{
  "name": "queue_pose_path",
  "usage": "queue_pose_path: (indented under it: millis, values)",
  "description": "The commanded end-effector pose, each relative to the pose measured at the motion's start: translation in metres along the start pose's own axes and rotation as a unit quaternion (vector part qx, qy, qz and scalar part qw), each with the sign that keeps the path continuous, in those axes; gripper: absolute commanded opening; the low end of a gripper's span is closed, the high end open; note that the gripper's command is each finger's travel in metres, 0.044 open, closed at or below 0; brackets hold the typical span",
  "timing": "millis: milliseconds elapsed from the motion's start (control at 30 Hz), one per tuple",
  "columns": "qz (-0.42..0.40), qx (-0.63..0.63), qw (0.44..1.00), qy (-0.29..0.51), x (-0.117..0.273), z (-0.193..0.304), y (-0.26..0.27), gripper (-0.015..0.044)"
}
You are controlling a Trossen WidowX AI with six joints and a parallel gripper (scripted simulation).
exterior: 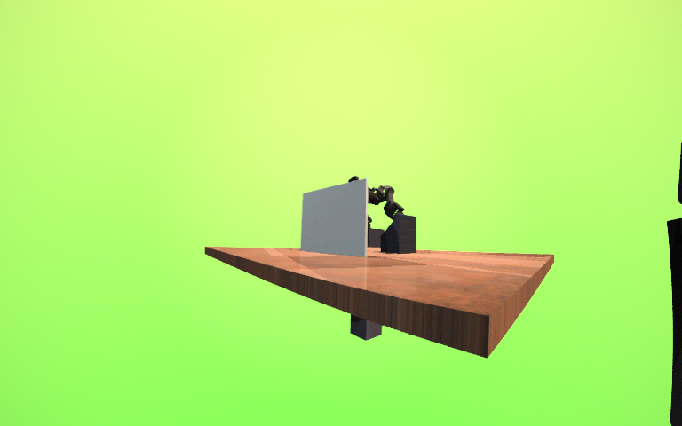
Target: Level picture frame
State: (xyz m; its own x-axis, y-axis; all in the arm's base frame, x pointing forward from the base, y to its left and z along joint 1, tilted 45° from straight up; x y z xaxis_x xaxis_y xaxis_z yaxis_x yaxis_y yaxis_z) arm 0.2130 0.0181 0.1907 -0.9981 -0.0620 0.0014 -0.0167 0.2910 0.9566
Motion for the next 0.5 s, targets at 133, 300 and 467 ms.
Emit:
queue_pose_path:
  millis: [133, 300, 467]
  values:
    - [-0.002, -0.033, 0.999, -0.003, 0.04, 0.008, 0.028, 0.026]
    - [-0.005, -0.03, 1.0, 0.0, 0.038, 0.009, 0.027, 0.026]
    - [-0.002, -0.035, 0.999, -0.003, 0.044, 0.009, 0.029, 0.026]
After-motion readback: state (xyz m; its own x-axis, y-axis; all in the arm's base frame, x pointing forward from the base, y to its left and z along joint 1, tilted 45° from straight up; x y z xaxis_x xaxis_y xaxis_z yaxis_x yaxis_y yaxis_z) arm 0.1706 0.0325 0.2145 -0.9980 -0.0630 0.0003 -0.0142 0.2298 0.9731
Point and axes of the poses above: the point midway between the two fingers, 35 mm back from their tips, its own x axis back along the fingers, its own y axis across the jaws, z = x × y, the point moved 8 cm from there along x, back along the fingers, and after that the axes turned 8 degrees about -x, right-handed, at the moved point
